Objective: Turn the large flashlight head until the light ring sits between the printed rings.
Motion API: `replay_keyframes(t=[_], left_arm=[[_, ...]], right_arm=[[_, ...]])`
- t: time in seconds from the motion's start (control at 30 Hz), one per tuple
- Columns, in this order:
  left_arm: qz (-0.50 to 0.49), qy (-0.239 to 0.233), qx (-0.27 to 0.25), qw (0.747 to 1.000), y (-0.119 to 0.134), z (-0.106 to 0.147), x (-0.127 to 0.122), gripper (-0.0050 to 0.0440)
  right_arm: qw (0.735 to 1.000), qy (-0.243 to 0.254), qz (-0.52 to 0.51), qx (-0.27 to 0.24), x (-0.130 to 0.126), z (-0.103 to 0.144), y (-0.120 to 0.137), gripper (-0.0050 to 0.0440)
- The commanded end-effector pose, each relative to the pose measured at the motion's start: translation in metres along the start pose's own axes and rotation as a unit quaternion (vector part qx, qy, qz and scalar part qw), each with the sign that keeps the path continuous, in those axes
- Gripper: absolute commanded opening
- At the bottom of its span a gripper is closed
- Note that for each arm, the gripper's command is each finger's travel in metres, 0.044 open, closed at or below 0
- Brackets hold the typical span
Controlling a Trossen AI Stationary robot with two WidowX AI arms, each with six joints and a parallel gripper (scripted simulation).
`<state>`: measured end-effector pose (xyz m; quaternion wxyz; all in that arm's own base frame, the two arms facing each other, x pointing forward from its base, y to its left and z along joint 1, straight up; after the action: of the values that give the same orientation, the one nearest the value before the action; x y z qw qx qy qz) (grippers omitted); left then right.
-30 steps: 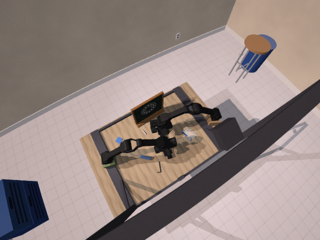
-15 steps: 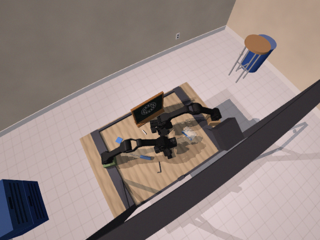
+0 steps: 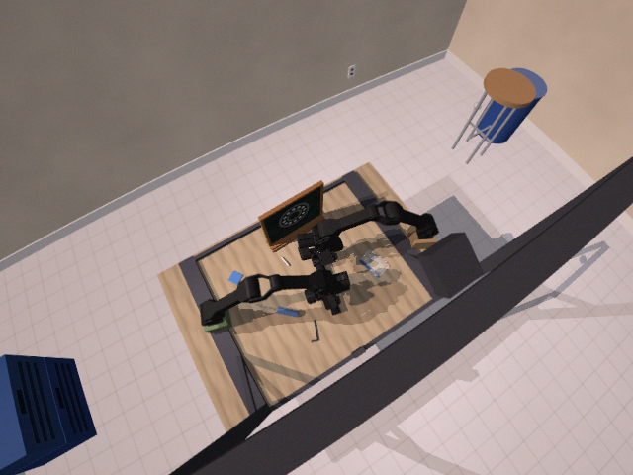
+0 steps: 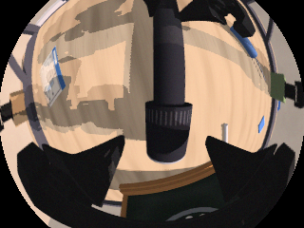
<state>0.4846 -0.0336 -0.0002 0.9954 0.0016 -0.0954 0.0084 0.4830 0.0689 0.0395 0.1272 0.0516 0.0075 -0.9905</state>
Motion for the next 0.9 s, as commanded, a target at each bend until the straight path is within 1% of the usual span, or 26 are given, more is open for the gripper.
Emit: replay_keyframes(t=[0.0,0.17,0.47,0.67,0.87], left_arm=[[0.0,-0.023,-0.002,1.0,0.0,0.018,0.01,0.013],[0.0,-0.023,-0.002,1.0,0.0,0.018,0.01,0.013],[0.0,-0.023,-0.002,1.0,0.0,0.018,0.01,0.013],[0.0,-0.023,-0.002,1.0,0.0,0.018,0.01,0.013],[0.0,-0.023,-0.002,1.0,0.0,0.018,0.01,0.013]], right_arm=[[1.0,0.026,-0.001,0.003,-0.007,0.029,0.001,0.044],[1.0,0.026,-0.001,0.003,-0.007,0.029,0.001,0.044],[0.997,0.065,-0.052,0.006,-0.007,0.05,0.005,0.044],[0.983,0.131,-0.131,0.004,-0.004,0.084,0.011,0.044],[0.951,0.213,-0.225,-0.013,0.003,0.125,0.017,0.044]])
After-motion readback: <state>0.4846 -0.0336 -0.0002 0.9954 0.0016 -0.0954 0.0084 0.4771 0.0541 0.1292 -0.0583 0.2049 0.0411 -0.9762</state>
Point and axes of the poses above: on each arm, the point midway between the two fingers, 35 mm back from their tips, its own z axis back along the fingers, its own x axis across the jaws, y = z × x, the point moved 3 cm from there along z, back along the fingers
